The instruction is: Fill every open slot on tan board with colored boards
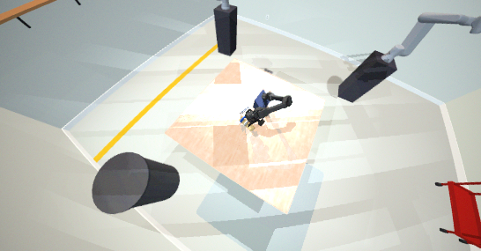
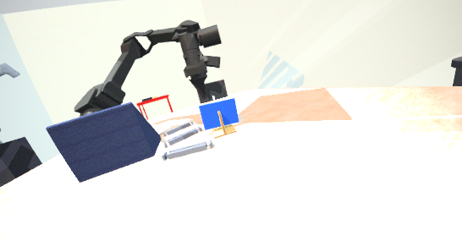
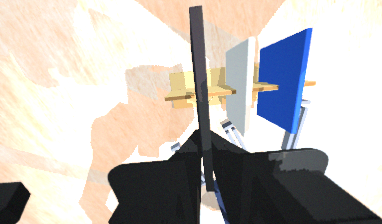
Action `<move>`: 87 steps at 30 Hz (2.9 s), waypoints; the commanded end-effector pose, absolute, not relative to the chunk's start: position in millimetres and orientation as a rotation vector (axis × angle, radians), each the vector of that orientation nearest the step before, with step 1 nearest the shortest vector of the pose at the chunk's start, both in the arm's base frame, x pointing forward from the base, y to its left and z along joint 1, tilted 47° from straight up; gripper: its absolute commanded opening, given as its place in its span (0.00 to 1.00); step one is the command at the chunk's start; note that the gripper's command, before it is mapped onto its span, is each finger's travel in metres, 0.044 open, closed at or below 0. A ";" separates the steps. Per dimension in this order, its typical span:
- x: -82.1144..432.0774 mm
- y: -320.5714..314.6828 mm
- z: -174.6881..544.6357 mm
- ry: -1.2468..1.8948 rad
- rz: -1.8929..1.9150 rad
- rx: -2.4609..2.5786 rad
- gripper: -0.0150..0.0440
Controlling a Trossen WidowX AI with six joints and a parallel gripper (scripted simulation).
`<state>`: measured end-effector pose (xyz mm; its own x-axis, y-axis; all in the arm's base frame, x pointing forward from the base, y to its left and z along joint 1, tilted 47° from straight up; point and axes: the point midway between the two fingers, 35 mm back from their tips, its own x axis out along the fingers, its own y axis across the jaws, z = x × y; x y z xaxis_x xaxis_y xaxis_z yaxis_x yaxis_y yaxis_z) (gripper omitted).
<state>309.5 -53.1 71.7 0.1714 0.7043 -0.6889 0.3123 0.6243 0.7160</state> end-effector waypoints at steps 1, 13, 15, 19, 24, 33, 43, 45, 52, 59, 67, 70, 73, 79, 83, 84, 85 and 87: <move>310.0 -50.5 69.7 1.420 0.344 0.932 0.25; 311.5 -44.7 64.2 1.420 0.345 0.932 0.25; 311.8 -43.8 63.3 1.420 0.345 0.932 0.25; 312.3 -41.8 61.4 1.420 0.345 0.932 0.25; 312.9 -39.5 59.2 1.420 0.345 0.932 0.25; 314.0 -35.1 55.0 1.419 0.345 0.932 0.25; 315.3 -30.2 50.3 1.419 0.346 0.932 0.25; 315.5 -29.2 49.4 1.419 0.346 0.932 0.25; 316.5 -25.6 46.0 1.419 0.346 0.933 0.25; 317.4 -22.0 42.6 1.419 0.346 0.933 0.25; 318.4 -17.9 38.6 1.419 0.346 0.933 0.25; 318.9 -16.3 37.1 1.419 0.346 0.933 0.25; 319.3 -14.6 35.5 1.419 0.347 0.933 0.25; 320.1 -11.7 32.7 1.419 0.347 0.933 0.25; 319.6 -13.1 33.9 1.421 0.346 0.925 0.25; 319.6 -13.1 33.9 1.421 0.346 0.925 0.25; 319.6 -13.1 33.9 1.421 0.346 0.925 0.25; 319.6 -13.1 33.9 1.421 0.346 0.925 0.25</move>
<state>319.4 -12.8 33.6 0.1715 0.7064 -0.6868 0.3130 0.6219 0.7178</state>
